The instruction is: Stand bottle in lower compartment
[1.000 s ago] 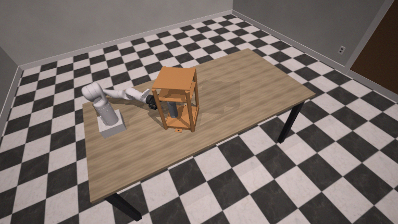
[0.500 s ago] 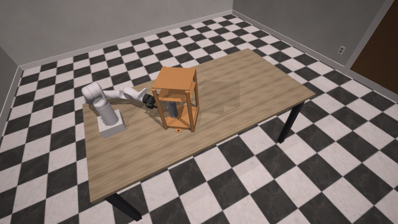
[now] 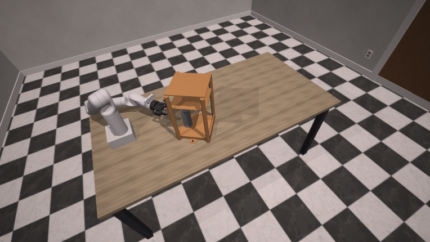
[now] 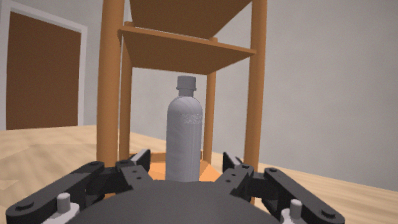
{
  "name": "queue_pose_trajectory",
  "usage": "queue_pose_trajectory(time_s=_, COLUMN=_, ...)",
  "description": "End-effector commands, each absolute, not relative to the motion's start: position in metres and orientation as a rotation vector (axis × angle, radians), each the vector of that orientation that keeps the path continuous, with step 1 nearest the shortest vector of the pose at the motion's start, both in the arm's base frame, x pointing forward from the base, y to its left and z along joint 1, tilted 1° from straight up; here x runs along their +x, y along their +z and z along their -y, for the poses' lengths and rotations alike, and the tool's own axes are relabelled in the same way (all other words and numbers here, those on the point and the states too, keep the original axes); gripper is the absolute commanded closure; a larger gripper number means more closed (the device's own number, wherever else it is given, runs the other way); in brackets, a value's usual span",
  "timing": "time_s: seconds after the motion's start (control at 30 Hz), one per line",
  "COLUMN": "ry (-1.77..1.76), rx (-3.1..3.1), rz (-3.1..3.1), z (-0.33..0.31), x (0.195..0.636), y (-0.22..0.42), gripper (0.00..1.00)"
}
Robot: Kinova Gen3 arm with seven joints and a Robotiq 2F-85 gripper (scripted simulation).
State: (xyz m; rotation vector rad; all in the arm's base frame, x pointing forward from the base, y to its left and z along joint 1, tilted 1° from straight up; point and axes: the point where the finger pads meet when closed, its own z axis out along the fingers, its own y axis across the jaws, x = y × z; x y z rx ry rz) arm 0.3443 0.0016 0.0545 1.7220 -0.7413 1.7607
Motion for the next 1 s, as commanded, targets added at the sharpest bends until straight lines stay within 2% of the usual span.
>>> queue_pose_trajectory(time_s=0.0, ry=1.771, rx=1.739, rz=0.730, z=-0.013, x=0.340, y=0.053, gripper=0.18)
queue_pose_trajectory(time_s=0.97, ry=1.771, rx=1.739, rz=0.730, z=-0.024, x=0.330, y=0.055, gripper=0.18)
